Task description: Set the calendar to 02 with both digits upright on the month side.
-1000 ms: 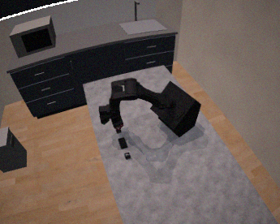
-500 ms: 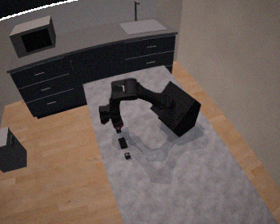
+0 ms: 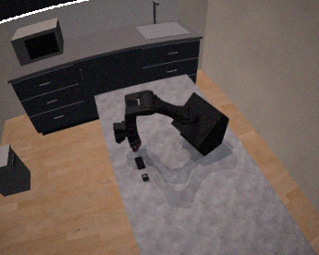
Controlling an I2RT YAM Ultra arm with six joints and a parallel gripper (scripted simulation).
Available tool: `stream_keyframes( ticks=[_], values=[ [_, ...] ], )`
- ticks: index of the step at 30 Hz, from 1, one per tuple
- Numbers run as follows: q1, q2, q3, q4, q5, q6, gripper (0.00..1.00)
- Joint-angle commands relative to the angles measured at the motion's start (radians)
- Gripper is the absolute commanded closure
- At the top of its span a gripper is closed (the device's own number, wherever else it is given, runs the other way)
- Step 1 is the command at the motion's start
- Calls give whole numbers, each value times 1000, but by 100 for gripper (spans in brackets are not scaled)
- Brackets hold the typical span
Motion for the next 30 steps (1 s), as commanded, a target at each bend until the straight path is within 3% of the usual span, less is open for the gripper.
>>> stream_keyframes(
  ticks=[1,30],
  values=[
    [1,10,5,35,6,10,53],
    [16,49,11,73,15,23,53]
  ],
)
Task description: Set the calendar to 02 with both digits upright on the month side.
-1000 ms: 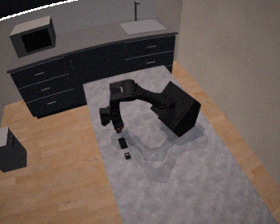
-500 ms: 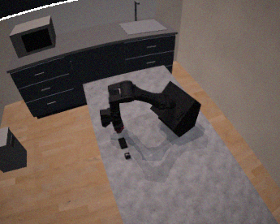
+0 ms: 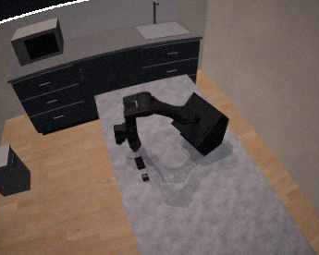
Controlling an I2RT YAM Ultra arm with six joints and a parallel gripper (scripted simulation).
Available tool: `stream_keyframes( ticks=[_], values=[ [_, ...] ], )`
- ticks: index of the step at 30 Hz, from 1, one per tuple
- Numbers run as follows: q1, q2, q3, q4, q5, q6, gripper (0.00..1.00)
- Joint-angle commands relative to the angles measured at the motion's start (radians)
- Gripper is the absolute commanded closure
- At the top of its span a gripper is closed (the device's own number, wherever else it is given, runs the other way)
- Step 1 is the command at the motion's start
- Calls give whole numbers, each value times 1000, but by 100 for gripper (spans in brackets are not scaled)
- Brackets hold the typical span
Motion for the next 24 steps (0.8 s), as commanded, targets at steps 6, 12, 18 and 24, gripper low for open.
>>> stream_keyframes(
  ticks=[6,12,18,24],
  values=[
    [-3,-5,3,6,0,1,53],
    [-3,-5,3,6,0,1,53],
    [-3,-5,3,6,0,1,53],
    [-3,-5,3,6,0,1,73]
  ],
)
